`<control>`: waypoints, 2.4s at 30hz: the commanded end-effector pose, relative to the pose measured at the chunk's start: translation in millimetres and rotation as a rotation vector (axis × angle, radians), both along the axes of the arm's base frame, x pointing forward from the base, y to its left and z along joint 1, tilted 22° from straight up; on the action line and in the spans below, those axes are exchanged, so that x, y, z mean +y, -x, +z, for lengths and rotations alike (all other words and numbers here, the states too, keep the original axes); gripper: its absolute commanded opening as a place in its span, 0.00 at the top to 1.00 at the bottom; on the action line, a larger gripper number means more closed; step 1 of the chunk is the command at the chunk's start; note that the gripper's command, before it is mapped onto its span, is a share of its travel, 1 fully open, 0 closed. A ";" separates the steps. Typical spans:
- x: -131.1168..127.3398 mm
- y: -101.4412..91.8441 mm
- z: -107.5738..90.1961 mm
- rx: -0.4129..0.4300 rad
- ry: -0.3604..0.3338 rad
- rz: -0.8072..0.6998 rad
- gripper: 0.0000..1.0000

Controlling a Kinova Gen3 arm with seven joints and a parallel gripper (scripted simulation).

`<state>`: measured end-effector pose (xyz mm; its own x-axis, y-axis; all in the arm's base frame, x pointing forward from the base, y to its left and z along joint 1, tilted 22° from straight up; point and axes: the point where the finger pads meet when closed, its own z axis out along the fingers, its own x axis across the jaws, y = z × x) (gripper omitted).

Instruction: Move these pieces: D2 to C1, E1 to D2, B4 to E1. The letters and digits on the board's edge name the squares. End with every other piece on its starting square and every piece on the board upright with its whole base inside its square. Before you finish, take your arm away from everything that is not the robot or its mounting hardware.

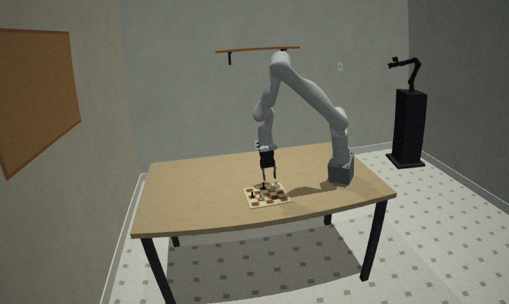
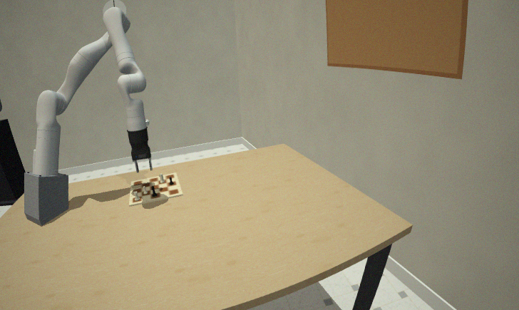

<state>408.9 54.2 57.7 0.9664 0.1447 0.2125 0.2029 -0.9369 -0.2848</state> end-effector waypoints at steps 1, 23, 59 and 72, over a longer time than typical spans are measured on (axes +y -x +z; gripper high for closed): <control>-7.0 0.6 -0.2 -0.023 0.004 0.036 0.00; -21.6 8.5 -4.5 -0.158 0.063 0.378 0.00; -26.1 10.1 -5.5 -0.197 0.080 0.473 0.32; -26.1 10.1 -5.5 -0.197 0.080 0.473 0.32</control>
